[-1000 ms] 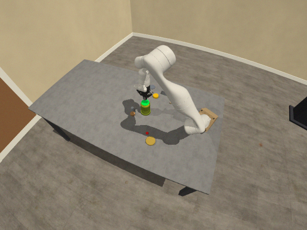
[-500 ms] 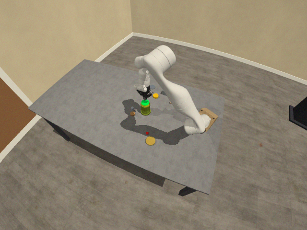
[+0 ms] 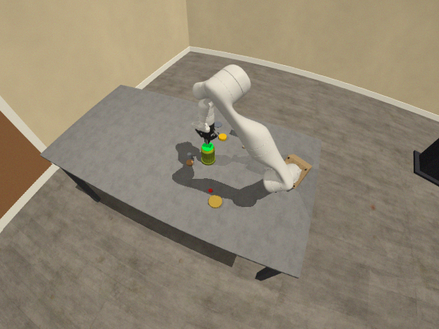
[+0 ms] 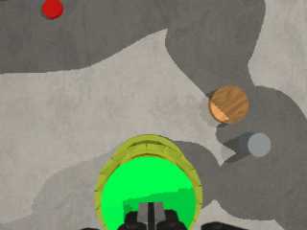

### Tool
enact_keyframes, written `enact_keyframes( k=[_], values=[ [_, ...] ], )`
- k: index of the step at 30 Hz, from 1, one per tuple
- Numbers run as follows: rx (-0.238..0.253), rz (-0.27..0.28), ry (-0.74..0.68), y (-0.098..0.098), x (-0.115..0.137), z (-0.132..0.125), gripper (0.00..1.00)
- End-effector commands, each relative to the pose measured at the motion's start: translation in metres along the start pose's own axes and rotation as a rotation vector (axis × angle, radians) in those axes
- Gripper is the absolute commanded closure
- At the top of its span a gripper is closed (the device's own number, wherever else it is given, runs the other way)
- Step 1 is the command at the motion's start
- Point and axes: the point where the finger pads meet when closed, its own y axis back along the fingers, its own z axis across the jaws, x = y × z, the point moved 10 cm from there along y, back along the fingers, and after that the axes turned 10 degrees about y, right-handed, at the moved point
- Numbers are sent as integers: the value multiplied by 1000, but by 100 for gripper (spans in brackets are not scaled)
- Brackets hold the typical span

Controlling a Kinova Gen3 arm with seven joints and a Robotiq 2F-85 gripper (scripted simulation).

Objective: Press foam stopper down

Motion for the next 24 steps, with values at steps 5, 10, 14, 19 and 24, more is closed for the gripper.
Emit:
enact_keyframes(
  k=[5,10,14,19,24],
  values=[
    [4,6,0,-15,1,-1,100],
    [4,6,0,-21,1,-1,100],
    [4,6,0,-21,1,-1,100],
    [4,6,0,-21,1,-1,100],
    [4,6,0,-22,1,-1,100]
  ],
)
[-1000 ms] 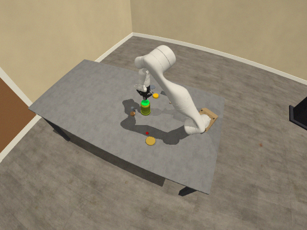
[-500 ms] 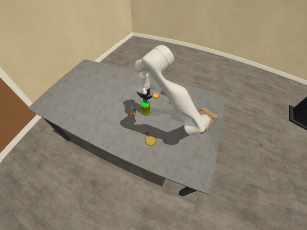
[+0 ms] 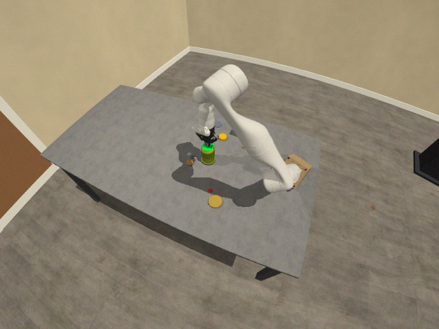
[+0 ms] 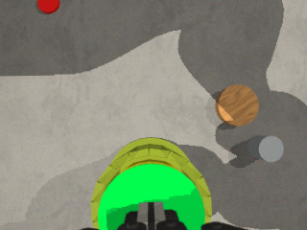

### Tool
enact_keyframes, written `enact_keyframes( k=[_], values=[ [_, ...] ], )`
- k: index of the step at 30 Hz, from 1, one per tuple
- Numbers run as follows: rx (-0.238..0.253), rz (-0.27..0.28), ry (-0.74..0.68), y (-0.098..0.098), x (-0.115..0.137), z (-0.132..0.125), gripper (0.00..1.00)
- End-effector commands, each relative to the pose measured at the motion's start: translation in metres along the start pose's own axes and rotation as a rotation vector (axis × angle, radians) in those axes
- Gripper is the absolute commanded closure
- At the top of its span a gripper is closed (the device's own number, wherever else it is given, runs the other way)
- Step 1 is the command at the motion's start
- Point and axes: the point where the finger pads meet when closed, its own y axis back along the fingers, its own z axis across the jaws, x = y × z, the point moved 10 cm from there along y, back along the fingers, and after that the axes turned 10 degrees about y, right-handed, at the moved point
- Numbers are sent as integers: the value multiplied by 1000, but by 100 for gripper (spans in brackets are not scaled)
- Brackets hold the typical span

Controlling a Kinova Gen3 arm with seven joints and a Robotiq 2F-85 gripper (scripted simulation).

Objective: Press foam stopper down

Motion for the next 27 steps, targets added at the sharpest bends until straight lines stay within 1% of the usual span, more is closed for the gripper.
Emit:
enact_keyframes(
  k=[1,27],
  values=[
    [-1,-1,0,0,0,0,100],
    [-1,-1,0,-10,0,0,100]
  ],
)
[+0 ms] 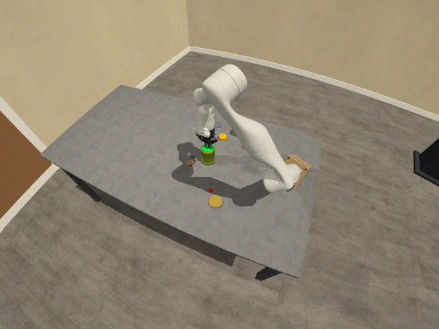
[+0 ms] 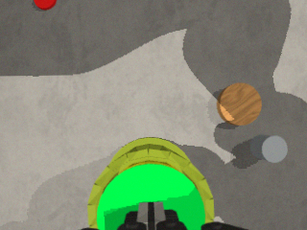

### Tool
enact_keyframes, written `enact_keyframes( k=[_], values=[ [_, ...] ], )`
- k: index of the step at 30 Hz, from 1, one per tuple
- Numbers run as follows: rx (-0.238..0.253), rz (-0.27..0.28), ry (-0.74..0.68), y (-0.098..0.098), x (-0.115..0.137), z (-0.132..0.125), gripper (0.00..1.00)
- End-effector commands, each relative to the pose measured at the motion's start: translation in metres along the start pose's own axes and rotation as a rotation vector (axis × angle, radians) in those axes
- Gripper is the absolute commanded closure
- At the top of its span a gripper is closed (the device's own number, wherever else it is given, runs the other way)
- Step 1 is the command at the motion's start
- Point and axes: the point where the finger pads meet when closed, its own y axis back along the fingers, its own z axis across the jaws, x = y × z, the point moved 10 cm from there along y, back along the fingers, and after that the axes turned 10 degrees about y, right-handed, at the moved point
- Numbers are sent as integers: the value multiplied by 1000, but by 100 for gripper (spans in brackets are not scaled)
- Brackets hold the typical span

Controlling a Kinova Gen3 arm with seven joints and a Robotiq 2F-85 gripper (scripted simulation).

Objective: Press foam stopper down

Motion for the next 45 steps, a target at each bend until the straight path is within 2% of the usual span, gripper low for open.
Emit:
enact_keyframes(
  k=[1,45],
  values=[
    [0,1,0,-1,0,0,100],
    [0,1,0,-17,0,0,100]
  ],
)
